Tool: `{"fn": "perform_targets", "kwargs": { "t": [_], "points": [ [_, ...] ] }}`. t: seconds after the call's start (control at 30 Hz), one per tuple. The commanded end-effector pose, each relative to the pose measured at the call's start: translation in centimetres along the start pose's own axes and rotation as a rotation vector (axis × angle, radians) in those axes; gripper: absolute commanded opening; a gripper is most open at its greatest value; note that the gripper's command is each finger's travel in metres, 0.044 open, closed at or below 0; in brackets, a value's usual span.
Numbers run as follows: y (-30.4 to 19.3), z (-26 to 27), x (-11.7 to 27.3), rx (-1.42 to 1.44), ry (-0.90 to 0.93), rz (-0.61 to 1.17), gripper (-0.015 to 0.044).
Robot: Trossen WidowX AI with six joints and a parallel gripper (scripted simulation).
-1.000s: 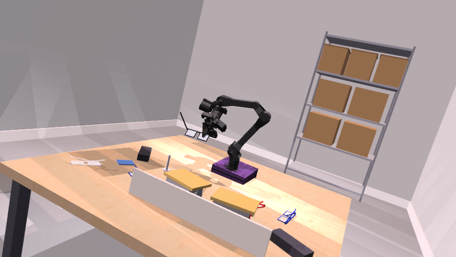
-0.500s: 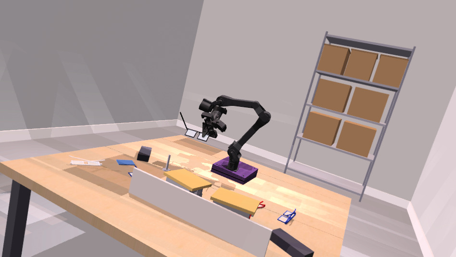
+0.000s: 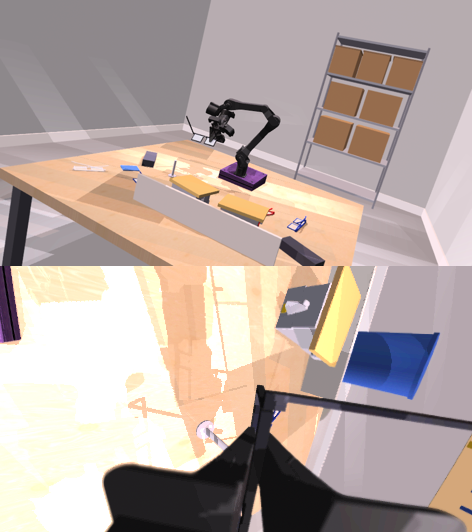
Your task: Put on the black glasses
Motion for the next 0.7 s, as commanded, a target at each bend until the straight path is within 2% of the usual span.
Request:
{"fn": "perform_targets", "kwargs": {
  "t": [0.0, 0.67],
  "points": [
    [0.0, -0.1, -0.1, -0.009, 0.008, -0.003, 0.0],
    [1.7, -2.7, -4.2, -0.142, 0.241, -0.106, 0.0]
  ]
}}
Point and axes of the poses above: the point midway between the two fingers, 35 mm back from their tips, its own x axis back along the fingers, its own z axis across the jaws, y = z × x, the point moved 9 cm from there along x, back along the fingers, and after that the axes turned 13 degrees about -x, right-handed, at the moved point
